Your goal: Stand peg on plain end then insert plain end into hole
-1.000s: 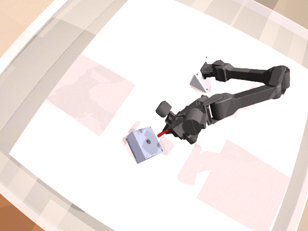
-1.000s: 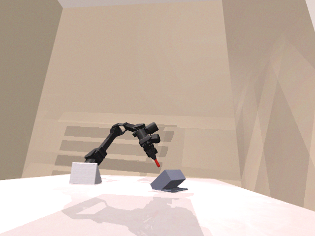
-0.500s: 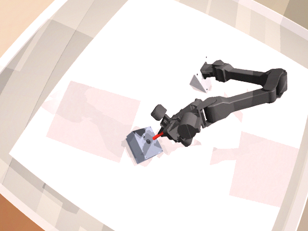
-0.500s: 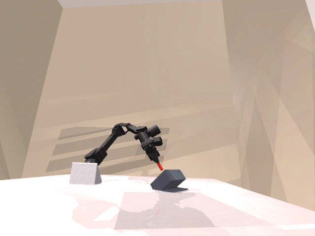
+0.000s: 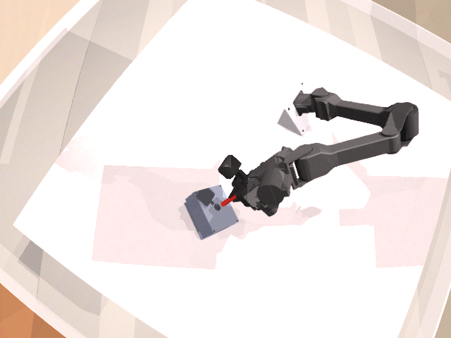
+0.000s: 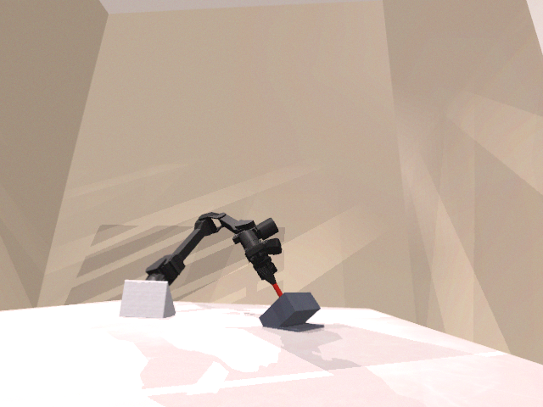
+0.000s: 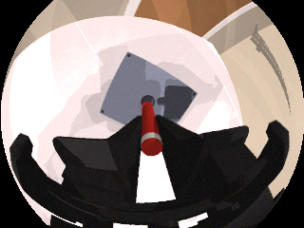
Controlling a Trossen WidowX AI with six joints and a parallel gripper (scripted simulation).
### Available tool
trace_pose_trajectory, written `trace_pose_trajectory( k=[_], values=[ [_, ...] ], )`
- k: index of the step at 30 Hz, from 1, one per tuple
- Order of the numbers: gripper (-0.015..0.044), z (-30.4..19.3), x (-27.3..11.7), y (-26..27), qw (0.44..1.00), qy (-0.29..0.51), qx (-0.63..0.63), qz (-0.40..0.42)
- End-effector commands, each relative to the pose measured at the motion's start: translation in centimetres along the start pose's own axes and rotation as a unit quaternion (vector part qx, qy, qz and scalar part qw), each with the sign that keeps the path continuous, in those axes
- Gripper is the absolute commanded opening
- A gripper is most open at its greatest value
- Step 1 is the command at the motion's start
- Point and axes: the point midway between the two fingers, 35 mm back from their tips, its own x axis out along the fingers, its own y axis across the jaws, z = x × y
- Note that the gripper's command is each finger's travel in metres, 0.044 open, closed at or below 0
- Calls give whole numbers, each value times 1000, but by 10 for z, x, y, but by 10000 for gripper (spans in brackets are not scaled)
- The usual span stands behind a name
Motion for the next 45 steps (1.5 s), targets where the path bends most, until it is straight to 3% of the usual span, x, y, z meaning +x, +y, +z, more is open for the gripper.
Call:
trace_pose_trajectory(
  k=[1, 45],
  values=[
    [0, -1, 6, -1, 1000, 1, 2, -2],
    [0, 0, 24, -2, 1000, 1, 0, 0]
  ],
)
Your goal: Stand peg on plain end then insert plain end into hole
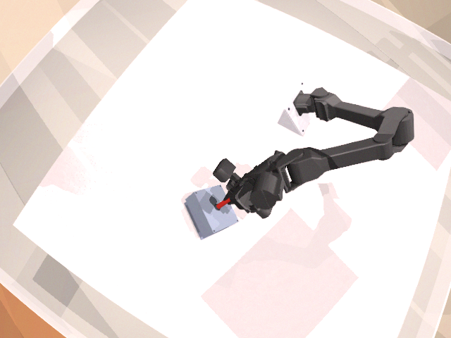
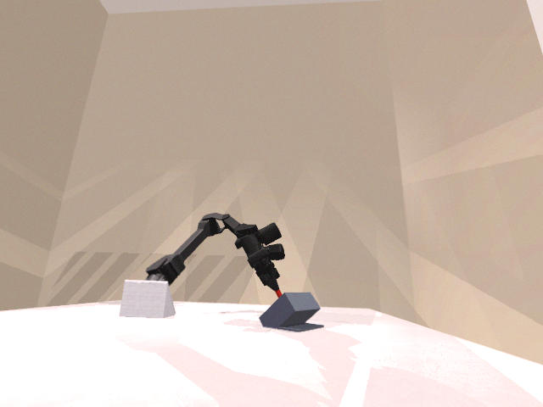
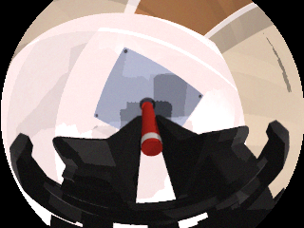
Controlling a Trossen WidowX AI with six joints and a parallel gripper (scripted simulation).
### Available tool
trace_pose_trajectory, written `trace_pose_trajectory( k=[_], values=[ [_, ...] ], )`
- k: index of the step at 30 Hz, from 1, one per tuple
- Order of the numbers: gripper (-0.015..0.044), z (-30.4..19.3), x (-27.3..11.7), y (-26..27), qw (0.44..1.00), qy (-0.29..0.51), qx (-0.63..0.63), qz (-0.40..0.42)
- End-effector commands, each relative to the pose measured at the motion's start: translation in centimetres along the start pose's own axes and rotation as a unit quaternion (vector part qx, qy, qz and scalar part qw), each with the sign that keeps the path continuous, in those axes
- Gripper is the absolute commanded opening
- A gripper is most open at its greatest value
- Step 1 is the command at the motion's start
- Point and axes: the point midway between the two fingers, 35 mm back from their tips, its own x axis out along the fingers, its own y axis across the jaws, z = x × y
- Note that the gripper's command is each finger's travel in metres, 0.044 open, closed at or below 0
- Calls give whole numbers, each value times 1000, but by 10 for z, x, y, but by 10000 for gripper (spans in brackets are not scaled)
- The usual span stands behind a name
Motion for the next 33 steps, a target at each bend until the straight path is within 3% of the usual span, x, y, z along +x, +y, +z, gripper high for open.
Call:
trace_pose_trajectory(
  k=[1, 33],
  values=[
    [0, 2, 2, -1, 1000, -2, 1, -1],
    [0, 2, 24, -2, 1000, -2, 1, -1]
  ],
)
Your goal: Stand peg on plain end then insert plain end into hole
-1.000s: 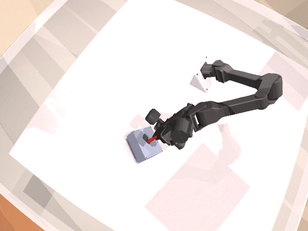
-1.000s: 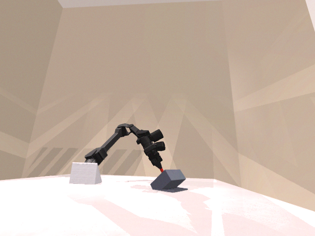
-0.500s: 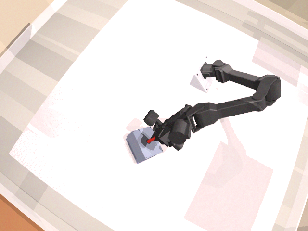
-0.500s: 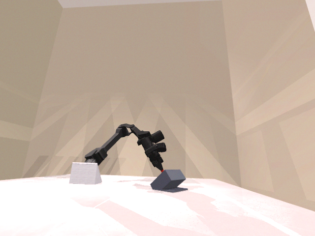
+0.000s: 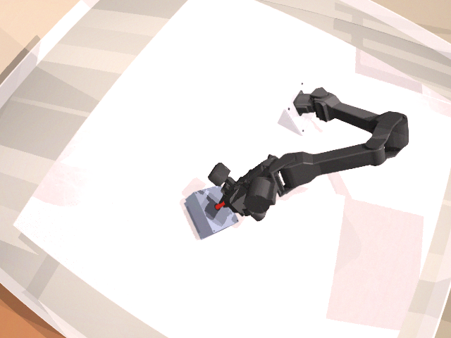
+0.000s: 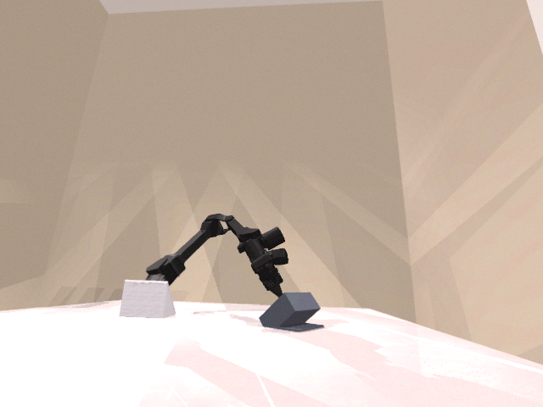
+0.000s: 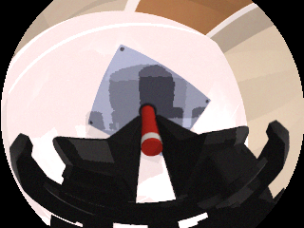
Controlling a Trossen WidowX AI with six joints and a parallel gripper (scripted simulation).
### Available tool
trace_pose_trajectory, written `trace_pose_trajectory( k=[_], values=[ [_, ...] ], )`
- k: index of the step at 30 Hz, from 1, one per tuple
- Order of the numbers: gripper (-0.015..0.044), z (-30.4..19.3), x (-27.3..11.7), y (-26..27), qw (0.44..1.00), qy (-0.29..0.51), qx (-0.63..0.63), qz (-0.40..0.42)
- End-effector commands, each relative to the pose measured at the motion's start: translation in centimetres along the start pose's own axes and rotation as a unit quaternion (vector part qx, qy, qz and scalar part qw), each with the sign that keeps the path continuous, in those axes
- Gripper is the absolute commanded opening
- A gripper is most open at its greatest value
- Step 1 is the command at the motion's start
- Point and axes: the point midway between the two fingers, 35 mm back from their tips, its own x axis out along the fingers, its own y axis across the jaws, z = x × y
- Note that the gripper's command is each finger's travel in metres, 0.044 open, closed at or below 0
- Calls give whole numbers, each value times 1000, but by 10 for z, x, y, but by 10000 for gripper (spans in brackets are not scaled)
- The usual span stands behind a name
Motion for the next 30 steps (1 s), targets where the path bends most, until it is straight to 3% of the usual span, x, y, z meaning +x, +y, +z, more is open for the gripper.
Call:
trace_pose_trajectory(
  k=[1, 23, 30],
  values=[
    [0, 1, 3, -1, 1000, -1, 2, -3],
    [0, 0, 8, 0, 1000, 1, 0, 0],
    [184, 0, 8, 0, 1000, 1, 0, 0]
  ],
)
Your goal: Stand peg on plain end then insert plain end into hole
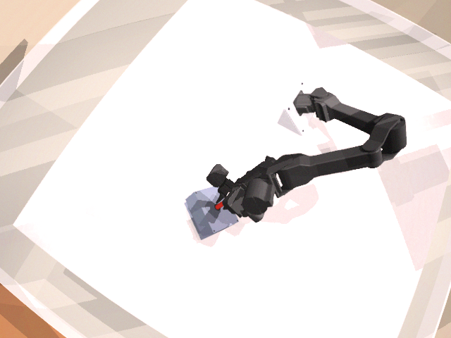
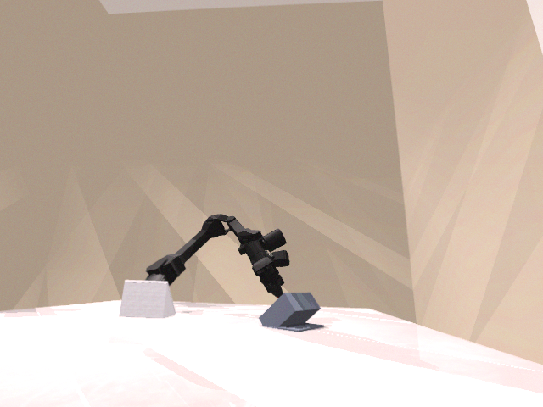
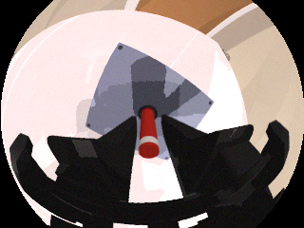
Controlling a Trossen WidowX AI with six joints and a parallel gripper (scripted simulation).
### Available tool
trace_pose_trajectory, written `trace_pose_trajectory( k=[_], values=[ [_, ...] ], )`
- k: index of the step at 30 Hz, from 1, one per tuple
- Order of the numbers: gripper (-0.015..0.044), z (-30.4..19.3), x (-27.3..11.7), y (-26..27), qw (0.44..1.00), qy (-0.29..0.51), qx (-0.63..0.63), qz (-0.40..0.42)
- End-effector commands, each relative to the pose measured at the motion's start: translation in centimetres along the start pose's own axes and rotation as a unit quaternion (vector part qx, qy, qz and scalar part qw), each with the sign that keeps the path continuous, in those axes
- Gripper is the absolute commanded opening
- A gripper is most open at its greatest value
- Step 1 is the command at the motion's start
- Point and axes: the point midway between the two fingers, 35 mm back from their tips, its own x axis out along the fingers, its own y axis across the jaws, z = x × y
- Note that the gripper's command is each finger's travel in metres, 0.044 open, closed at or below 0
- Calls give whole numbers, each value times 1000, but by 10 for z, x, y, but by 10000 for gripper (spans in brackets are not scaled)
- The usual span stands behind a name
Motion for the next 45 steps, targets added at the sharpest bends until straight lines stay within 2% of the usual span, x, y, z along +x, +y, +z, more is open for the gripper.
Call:
trace_pose_trajectory(
  k=[1, 10, 45],
  values=[
    [210, 0, 0, 0, 1000, 0, 0, 0],
    [440, 1, -4, 0, 1000, 0, 0, -1],
    [440, 6, -62, -2, 1000, -1, 2, -5]
  ],
)
